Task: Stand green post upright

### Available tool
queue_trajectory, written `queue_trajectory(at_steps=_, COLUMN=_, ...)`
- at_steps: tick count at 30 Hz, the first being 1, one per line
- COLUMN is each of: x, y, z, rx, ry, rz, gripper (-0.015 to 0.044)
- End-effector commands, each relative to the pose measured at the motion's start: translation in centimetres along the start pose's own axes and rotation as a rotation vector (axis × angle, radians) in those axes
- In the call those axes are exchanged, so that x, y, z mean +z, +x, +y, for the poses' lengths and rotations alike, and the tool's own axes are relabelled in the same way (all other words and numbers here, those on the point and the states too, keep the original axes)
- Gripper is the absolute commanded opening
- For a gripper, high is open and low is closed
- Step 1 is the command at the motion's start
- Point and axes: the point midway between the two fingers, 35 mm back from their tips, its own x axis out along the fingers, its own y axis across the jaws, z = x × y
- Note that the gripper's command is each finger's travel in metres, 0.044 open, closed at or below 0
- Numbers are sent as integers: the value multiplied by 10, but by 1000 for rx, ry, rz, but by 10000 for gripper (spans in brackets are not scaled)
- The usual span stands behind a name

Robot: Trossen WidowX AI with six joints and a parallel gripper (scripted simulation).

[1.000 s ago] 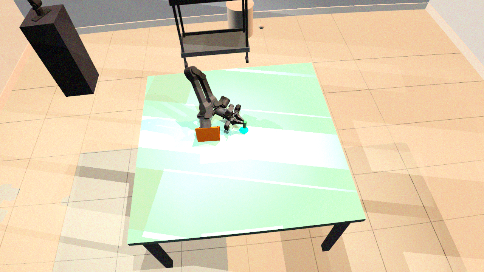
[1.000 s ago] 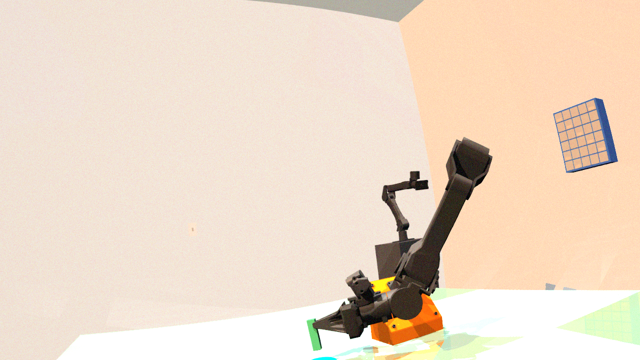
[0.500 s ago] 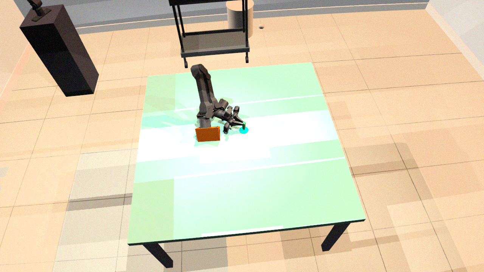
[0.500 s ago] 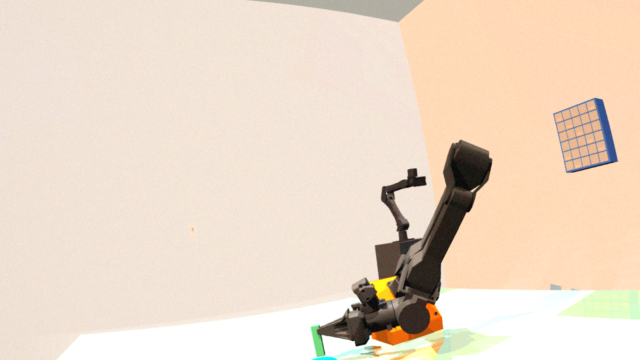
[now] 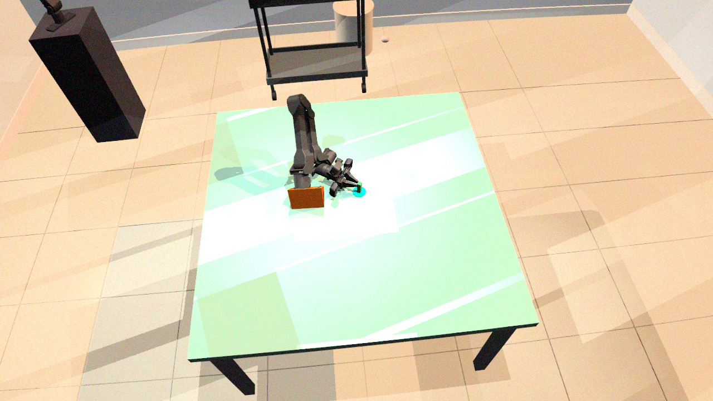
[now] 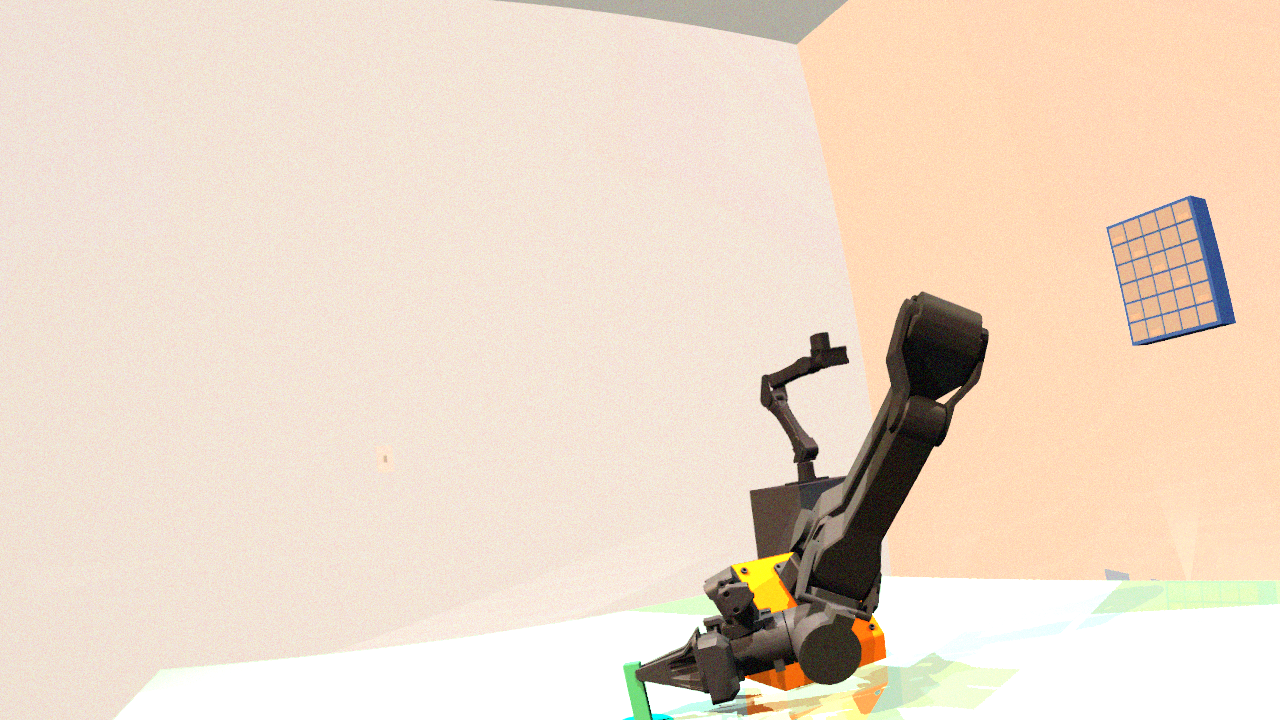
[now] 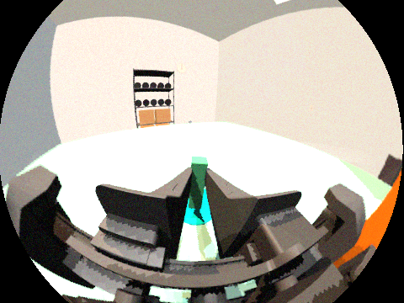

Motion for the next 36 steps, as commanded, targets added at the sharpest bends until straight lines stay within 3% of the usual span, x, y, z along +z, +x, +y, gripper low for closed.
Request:
queue_trajectory(at_steps=1, x=0, y=0, z=-1, rx=-3, ry=-1, rz=-6, gripper=23)
queue_trajectory(at_steps=15, x=0, y=0, z=-1, rx=-3, ry=-1, rz=-6, gripper=390)
queue_trajectory(at_steps=36, x=40, y=1, z=12, rx=-31, ry=-24, rz=0, gripper=400)
